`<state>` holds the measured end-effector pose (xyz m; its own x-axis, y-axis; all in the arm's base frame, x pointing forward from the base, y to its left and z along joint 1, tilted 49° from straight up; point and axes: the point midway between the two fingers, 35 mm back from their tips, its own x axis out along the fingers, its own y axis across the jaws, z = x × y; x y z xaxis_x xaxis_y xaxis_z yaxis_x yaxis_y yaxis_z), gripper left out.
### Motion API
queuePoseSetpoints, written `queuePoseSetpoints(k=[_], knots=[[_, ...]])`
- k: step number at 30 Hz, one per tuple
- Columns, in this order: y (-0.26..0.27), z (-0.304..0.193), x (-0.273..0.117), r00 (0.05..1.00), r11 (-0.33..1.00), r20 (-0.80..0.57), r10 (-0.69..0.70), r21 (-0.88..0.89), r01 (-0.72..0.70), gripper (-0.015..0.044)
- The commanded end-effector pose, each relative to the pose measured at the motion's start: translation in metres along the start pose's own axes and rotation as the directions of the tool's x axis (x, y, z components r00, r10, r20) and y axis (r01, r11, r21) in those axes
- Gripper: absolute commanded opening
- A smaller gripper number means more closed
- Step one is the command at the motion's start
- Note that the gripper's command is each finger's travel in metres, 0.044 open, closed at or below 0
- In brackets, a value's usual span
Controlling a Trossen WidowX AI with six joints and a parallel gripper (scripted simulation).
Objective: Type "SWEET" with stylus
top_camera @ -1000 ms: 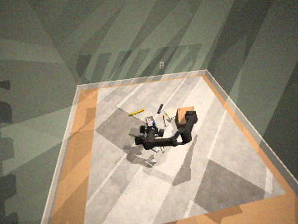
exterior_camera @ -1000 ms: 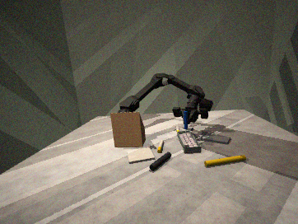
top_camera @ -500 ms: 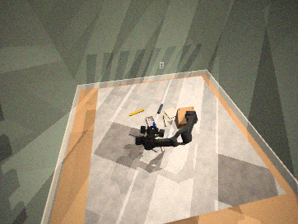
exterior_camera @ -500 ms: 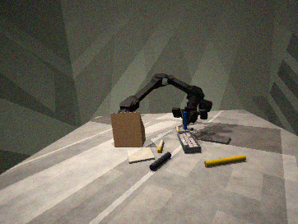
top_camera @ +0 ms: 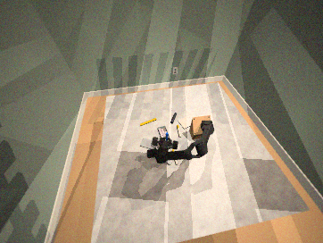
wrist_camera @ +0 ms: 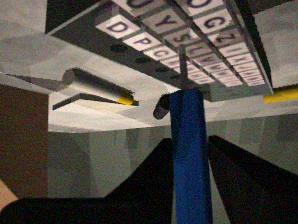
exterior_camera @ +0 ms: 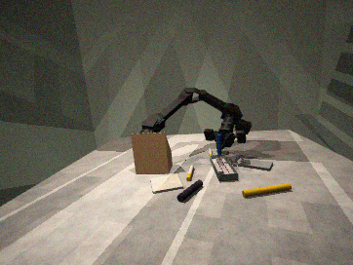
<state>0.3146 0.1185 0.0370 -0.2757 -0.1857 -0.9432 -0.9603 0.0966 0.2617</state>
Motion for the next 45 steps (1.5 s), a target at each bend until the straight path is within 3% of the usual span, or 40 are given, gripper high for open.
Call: queuePoseSetpoints(k=[1,24,39,45], knots=[[0.000,0.002,0.001,1.000,1.000,0.003,0.000,0.005,0.000,0.0081],[0.000,0.006,0.003,1.000,1.000,0.003,0.000,0.005,0.000,0.0081],[0.000,-0.025,-0.014,1.000,1.000,0.005,0.000,0.012,0.000,0.0085],[0.000,-0.025,-0.014,1.000,1.000,0.005,0.000,0.012,0.000,0.0045]])
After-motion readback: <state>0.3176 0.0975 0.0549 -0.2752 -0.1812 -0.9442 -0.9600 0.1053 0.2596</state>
